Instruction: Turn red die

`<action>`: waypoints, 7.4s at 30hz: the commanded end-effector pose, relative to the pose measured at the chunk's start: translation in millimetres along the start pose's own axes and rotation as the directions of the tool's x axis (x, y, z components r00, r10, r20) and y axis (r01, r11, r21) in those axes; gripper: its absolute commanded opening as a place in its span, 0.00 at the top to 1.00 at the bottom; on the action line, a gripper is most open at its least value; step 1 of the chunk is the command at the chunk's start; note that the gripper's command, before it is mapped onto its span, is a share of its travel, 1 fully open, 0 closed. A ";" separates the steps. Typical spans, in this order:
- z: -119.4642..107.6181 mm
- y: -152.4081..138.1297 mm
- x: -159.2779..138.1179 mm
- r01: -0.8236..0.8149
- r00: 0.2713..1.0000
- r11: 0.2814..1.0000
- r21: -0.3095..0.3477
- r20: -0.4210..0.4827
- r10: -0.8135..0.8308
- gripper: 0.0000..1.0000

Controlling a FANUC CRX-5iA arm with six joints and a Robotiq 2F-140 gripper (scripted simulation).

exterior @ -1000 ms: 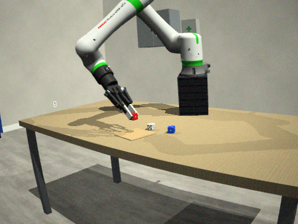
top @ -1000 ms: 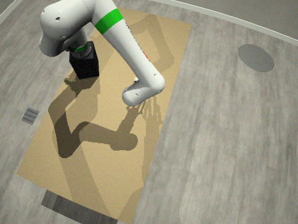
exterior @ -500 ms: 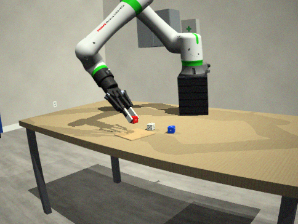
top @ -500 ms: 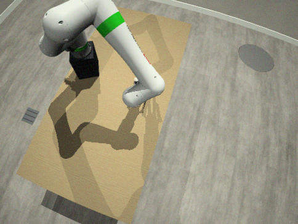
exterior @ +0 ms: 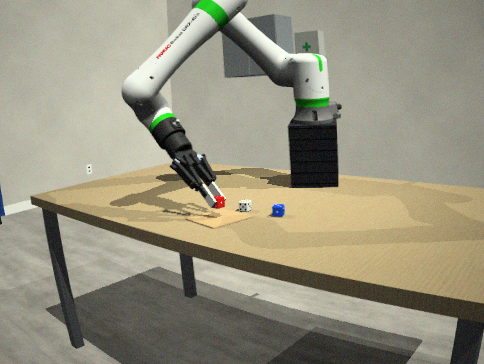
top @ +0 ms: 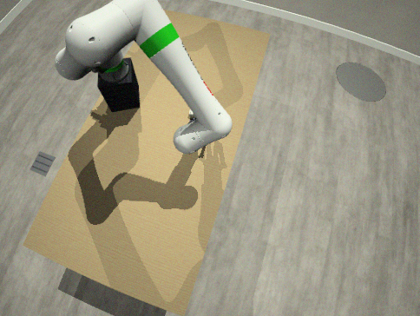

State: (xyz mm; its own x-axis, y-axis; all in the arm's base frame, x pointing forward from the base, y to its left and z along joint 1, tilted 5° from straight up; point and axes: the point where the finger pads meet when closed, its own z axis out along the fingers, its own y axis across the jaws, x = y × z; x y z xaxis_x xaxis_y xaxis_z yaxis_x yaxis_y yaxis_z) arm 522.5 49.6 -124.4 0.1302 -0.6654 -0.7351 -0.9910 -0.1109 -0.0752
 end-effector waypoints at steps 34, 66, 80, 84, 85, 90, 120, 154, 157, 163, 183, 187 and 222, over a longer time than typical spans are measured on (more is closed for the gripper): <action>16.8 -0.2 16.9 0.000 1.000 1.000 0.000 0.000 0.000 0.84; 16.8 -0.2 16.9 0.000 1.000 1.000 0.000 0.000 0.000 0.84; 19.2 -0.2 19.3 0.000 1.000 1.000 0.000 0.000 0.000 0.84; 20.1 -0.2 20.2 0.000 1.000 1.000 0.000 0.000 0.000 0.84; 20.2 -0.2 20.4 0.000 1.000 1.000 0.000 0.000 0.000 0.84; 20.5 -0.2 20.6 0.000 1.000 1.000 0.000 0.000 0.000 0.84; 20.5 -0.2 20.6 0.000 1.000 1.000 0.000 0.000 0.000 0.84; 20.5 -0.2 20.6 0.000 1.000 1.000 0.000 0.000 0.000 0.74; 20.5 -0.2 20.6 0.000 1.000 1.000 0.000 0.000 0.000 0.72; 20.5 -0.2 20.6 0.000 1.000 1.000 0.000 0.000 0.000 0.60; 18.8 -0.2 18.9 0.000 1.000 1.000 0.000 0.000 0.000 0.60; 14.1 -0.2 14.2 0.000 1.000 1.000 0.000 0.000 0.000 0.60; -26.5 1.2 -28.6 -0.006 0.998 1.000 -0.007 -0.059 0.005 0.60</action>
State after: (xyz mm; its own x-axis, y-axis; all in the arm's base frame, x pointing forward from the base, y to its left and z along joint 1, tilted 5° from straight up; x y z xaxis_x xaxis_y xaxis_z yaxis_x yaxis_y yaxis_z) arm 519.3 48.1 -84.8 0.1298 -0.6768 -0.7246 -0.9910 -0.1121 -0.0728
